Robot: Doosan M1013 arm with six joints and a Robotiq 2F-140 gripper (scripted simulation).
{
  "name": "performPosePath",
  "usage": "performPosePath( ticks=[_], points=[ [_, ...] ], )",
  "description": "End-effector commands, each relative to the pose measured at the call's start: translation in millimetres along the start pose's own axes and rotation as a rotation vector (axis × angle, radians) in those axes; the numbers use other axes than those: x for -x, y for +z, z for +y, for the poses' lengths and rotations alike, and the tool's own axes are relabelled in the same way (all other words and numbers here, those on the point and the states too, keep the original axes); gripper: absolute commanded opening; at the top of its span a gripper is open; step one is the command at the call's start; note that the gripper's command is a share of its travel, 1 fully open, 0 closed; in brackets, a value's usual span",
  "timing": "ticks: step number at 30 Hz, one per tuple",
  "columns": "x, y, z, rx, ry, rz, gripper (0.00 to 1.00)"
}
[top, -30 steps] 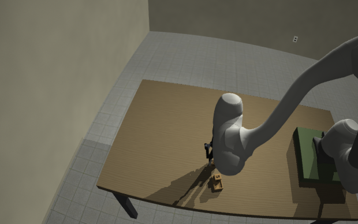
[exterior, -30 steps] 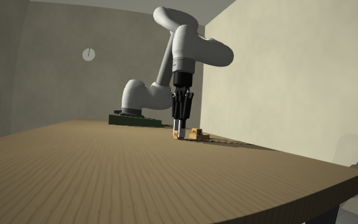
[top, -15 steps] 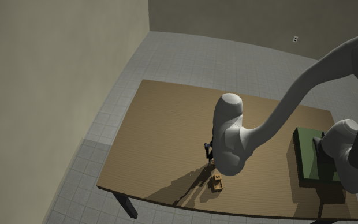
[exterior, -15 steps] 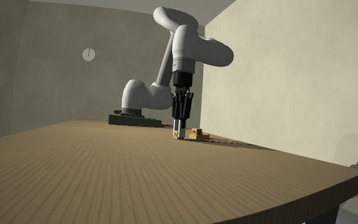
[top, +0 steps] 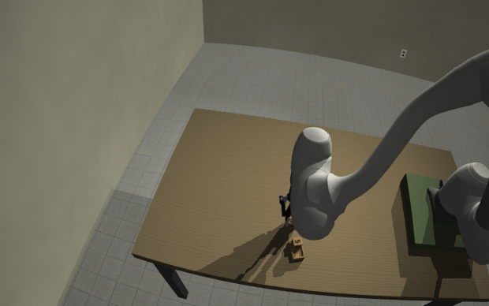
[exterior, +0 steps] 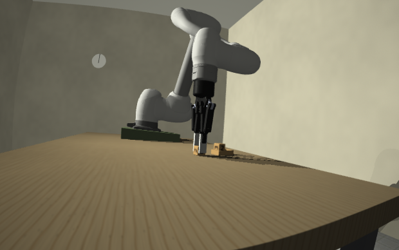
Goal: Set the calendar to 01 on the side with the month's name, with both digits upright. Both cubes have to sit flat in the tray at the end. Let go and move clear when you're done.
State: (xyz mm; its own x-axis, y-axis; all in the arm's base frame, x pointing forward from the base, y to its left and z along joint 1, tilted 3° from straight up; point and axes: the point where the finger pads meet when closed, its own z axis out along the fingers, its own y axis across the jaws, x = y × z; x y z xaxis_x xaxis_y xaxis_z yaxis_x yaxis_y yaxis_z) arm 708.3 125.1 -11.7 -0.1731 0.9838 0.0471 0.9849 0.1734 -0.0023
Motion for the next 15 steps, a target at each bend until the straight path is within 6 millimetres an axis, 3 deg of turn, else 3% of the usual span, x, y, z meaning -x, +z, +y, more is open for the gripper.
performPosePath(
  ticks=[1,15],
  points=[
    [0.0,-0.2,0.0,0.000,0.000,0.000,0.28],
    [0.0,-0.2,0.0,0.000,0.000,0.000,0.36]
  ],
)
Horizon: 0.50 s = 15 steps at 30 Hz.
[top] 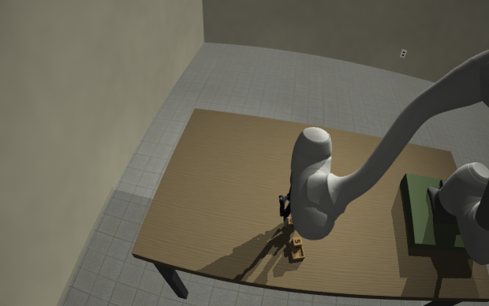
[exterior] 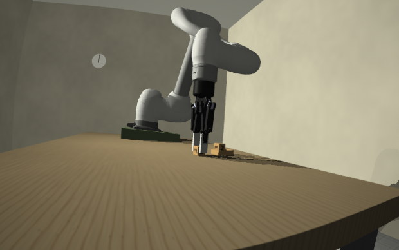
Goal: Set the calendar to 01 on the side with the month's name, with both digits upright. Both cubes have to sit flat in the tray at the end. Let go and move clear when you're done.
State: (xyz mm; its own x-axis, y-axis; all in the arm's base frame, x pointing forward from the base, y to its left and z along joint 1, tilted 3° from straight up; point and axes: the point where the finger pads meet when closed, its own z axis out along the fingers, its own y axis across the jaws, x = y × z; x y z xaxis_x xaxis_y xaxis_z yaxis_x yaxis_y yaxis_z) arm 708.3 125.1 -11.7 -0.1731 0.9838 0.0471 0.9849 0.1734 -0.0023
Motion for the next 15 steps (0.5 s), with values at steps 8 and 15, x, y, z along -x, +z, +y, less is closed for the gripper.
performPosePath(
  ticks=[8,15],
  points=[
    [0.0,-0.2,0.0,0.000,0.000,0.000,0.36],
    [0.0,-7.3,0.0,0.000,0.000,0.000,0.36]
  ],
)
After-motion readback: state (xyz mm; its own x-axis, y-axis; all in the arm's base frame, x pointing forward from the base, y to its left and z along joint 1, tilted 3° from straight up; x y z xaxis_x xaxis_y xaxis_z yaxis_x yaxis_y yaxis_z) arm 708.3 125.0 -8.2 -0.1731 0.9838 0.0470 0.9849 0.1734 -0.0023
